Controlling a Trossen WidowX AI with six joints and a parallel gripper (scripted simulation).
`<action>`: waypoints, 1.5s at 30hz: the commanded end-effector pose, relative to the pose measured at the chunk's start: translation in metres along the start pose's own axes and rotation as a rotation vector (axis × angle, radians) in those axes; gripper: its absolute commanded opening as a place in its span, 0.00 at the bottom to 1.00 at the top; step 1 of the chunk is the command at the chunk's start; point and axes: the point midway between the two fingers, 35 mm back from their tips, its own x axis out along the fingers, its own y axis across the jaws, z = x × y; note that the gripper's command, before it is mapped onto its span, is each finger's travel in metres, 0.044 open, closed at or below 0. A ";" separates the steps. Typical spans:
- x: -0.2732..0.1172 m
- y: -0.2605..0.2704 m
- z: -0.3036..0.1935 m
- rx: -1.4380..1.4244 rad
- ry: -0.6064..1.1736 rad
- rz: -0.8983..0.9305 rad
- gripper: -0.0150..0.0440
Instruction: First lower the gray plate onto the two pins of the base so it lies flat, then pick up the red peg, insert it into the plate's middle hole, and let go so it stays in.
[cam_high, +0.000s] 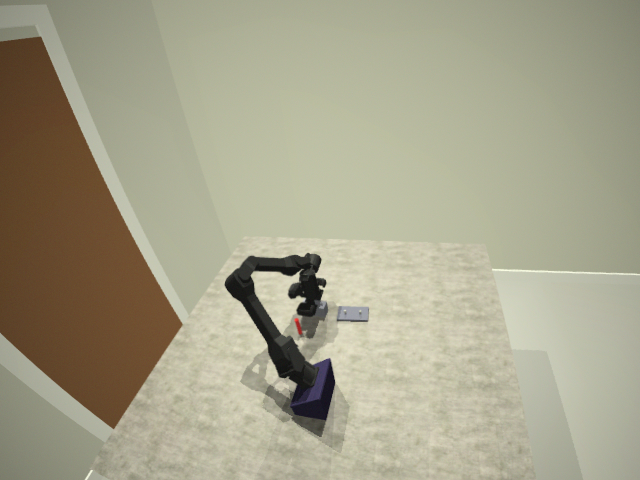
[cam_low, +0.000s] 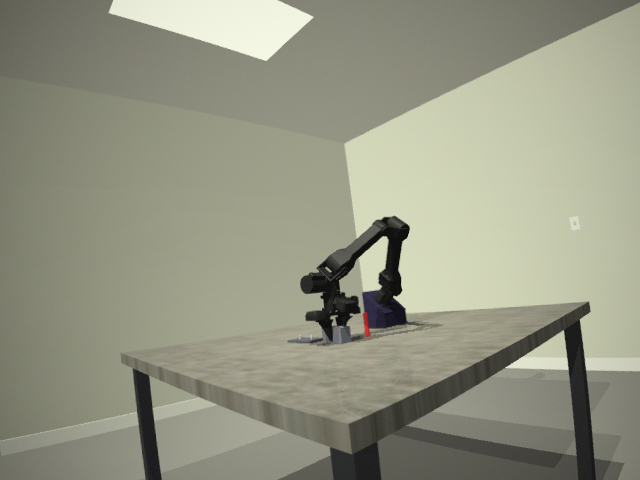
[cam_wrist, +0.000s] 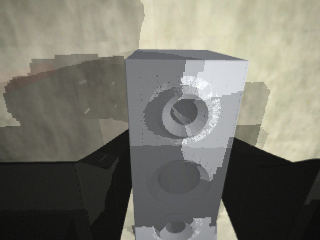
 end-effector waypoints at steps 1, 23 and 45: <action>0.001 0.000 0.000 0.005 -0.003 0.001 0.38; -0.043 -0.009 -0.003 0.005 0.005 -0.001 0.25; -0.113 -0.010 -0.005 0.006 0.006 0.000 0.25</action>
